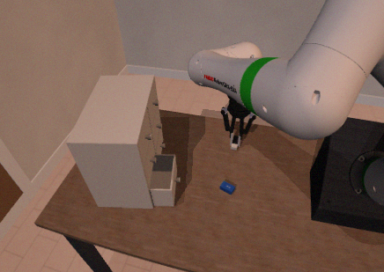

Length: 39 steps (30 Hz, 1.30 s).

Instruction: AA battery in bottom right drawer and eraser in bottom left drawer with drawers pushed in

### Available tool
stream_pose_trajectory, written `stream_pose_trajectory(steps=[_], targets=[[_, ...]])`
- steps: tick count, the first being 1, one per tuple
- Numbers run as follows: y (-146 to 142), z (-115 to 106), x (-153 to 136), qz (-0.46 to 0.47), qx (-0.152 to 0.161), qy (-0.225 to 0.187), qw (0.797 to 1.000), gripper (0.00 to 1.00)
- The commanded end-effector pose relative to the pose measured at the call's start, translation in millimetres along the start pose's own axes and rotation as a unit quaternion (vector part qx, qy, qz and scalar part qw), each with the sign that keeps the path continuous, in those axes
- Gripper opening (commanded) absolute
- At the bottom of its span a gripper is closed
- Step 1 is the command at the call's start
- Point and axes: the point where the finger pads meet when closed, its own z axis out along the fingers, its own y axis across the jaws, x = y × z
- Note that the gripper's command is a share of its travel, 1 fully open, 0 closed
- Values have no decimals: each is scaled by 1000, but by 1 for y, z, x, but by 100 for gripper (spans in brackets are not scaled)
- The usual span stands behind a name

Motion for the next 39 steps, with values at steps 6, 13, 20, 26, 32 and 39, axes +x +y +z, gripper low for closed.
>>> stream_pose_trajectory(steps=[6,13,20,26,32,39], targets=[[0,-77,0,0,0,0,1000,11],[0,-89,0,0,0,0,1000,11],[-2,-89,-4,14,0,1,1000,11],[-12,-91,-32,116,1,2,993,11],[-21,-92,-63,222,1,3,975,11],[-29,-92,-100,342,2,3,940,11]])
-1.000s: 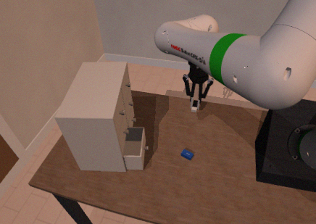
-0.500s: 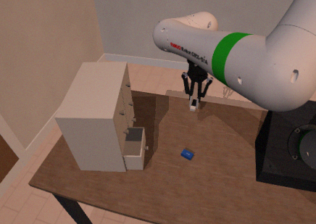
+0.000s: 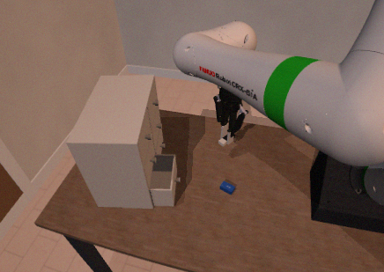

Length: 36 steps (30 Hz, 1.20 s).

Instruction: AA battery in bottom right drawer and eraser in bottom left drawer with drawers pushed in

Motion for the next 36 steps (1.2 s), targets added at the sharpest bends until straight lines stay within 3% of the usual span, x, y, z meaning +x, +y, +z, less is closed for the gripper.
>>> stream_pose_trajectory(steps=[1,7,11,13,22,30,36], targets=[[7,0,-22,84,0,7,996,11],[21,1,-56,203,1,7,979,11],[21,1,-56,203,1,7,979,11],[30,1,-75,270,0,6,963,11],[46,3,-104,373,-1,5,928,11],[47,2,-105,379,-1,5,925,11],[47,-15,-106,381,-1,5,925,11]])
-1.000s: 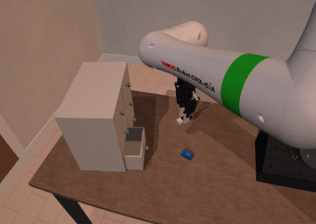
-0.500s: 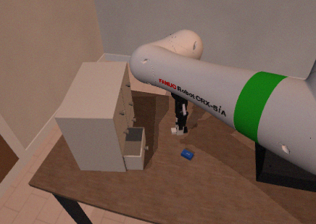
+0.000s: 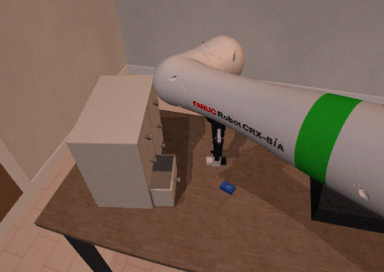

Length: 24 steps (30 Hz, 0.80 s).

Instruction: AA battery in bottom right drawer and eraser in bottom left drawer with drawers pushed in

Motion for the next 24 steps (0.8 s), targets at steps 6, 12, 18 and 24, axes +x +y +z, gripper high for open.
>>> stream_pose_trajectory(steps=[6,12,18,24], targets=[[0,-25,-1,0,0,0,1000,11],[1,-26,-1,0,0,0,1000,11],[1,-26,-1,0,0,-8,1000,11],[1,-25,1,0,0,-42,999,11]])
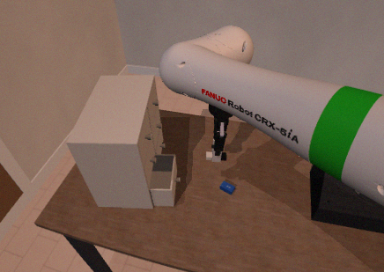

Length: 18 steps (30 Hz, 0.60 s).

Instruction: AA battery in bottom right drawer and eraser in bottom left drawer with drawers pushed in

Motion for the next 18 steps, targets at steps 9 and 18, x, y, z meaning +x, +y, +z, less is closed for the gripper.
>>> stream_pose_trajectory(steps=[9,18], targets=[[0,2,5,0,0,-104,995,11],[0,6,11,0,0,-234,972,11]])
